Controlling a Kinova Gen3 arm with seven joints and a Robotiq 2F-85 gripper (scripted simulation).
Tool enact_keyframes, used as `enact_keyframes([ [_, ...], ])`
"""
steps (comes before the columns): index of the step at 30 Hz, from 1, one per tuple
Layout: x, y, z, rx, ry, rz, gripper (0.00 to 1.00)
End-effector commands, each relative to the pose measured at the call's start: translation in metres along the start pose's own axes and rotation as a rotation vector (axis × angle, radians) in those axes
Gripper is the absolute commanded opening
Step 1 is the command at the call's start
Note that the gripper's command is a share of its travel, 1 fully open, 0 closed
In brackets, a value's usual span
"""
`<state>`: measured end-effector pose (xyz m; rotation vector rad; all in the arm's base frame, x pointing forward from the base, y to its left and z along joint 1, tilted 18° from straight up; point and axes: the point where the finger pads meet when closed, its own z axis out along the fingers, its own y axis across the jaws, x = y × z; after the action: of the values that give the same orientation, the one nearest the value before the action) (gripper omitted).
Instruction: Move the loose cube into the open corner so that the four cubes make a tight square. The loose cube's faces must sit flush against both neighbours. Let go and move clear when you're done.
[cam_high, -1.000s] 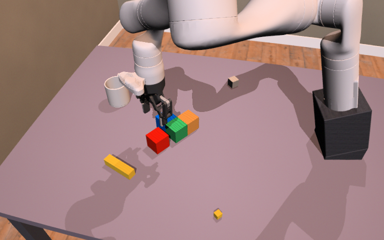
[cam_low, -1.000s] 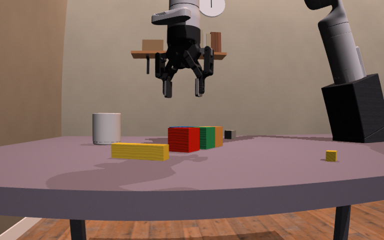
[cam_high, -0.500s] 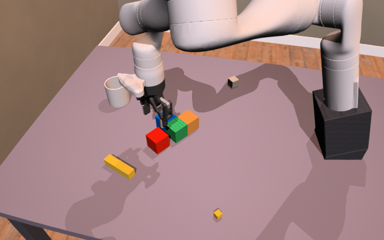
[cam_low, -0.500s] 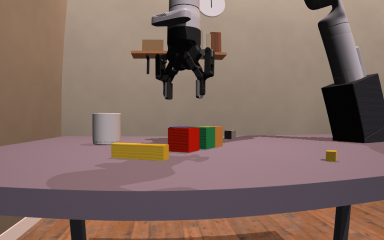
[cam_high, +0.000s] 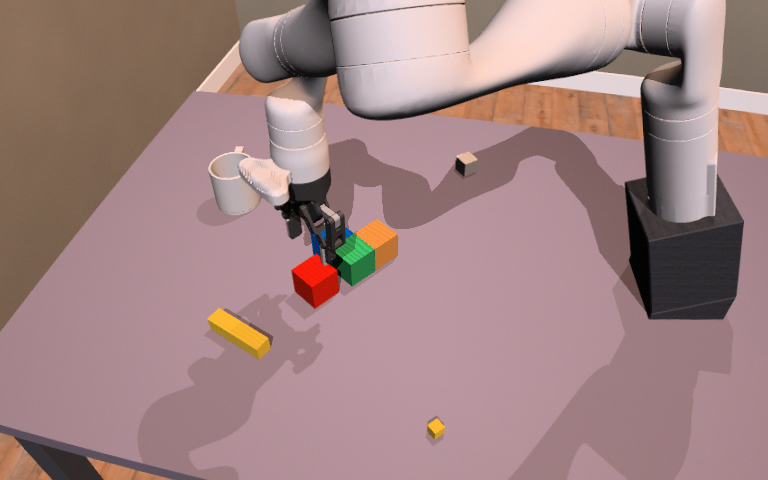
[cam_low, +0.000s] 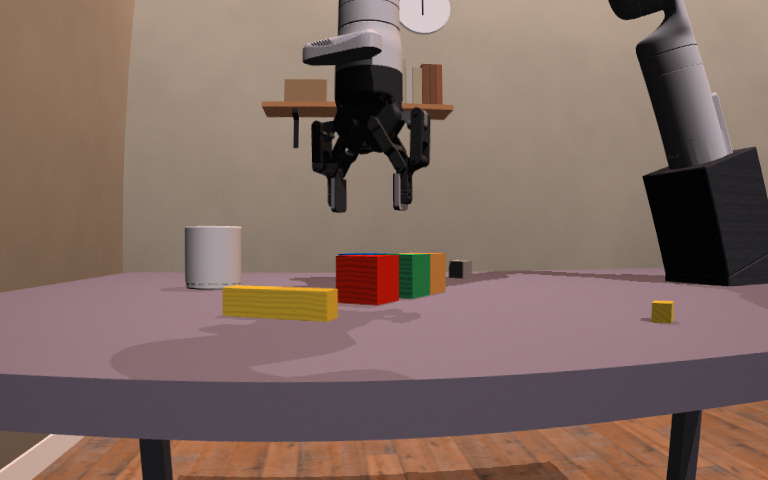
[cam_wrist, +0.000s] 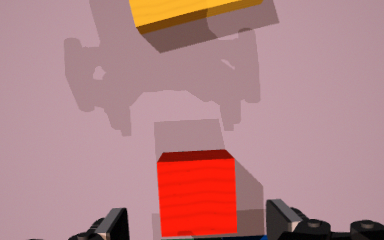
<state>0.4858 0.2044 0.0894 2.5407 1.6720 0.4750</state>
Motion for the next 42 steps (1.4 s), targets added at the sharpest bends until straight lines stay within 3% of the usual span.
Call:
enact_keyframes([
  [1, 0.0, 0.005, 0.006, -0.01, -0.001, 0.003, 0.82],
  [20, 0.001, 0.005, 0.025, -0.01, -0.001, 0.003, 0.82],
  [42, 0.001, 0.005, 0.027, -0.01, -0.001, 0.003, 0.82],
])
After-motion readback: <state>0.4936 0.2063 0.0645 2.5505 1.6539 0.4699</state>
